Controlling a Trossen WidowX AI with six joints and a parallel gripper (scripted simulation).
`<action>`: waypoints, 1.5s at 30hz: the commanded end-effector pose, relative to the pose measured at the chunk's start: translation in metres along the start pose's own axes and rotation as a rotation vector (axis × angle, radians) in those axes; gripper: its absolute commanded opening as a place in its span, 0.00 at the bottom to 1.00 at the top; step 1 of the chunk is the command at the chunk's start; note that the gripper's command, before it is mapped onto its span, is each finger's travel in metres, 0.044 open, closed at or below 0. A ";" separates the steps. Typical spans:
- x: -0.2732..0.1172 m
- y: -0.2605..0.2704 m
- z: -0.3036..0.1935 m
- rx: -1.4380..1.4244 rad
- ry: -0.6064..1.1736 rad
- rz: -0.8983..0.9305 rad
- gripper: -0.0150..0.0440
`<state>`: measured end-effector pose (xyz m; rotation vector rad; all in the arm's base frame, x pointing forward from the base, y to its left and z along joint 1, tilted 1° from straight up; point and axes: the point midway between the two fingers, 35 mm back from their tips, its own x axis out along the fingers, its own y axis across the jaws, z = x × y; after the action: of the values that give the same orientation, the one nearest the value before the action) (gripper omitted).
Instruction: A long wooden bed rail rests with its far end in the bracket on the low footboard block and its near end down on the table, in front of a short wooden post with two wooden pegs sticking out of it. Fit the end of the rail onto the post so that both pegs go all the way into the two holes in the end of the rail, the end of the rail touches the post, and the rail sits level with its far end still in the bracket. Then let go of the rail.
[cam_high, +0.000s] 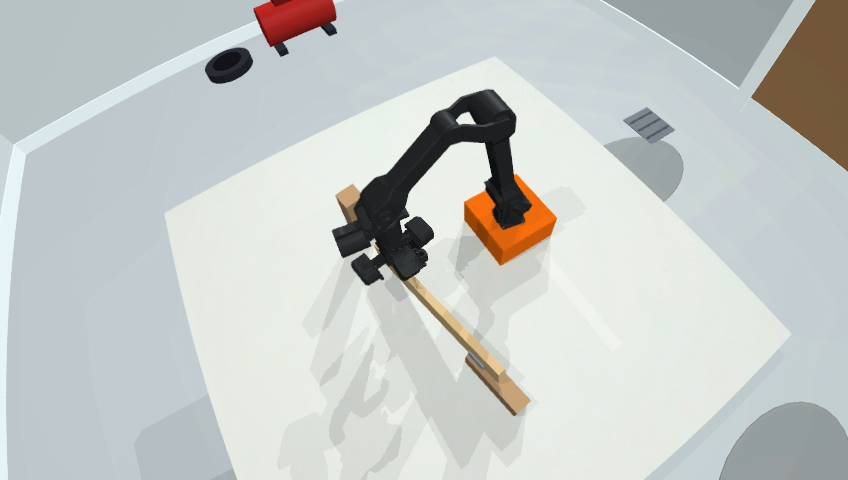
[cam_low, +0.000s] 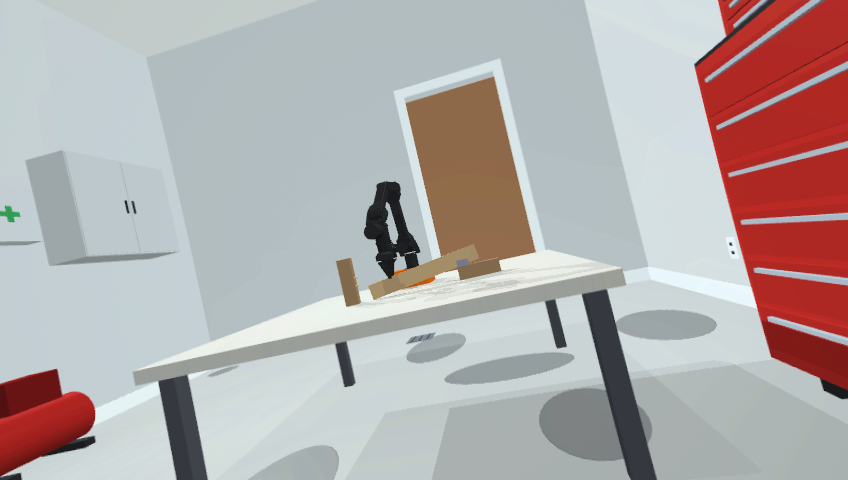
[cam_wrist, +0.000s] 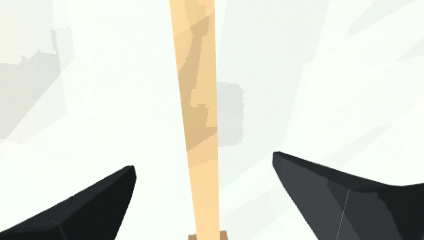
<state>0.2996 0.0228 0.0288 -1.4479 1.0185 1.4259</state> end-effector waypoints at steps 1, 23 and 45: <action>0.006 0.000 0.000 -0.004 -0.002 0.001 1.00; 0.041 0.002 0.001 -0.004 -0.002 0.001 1.00; 0.044 0.002 0.001 -0.004 -0.002 0.001 0.33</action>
<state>0.2975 0.0233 -0.0152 -1.4484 1.0197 1.4302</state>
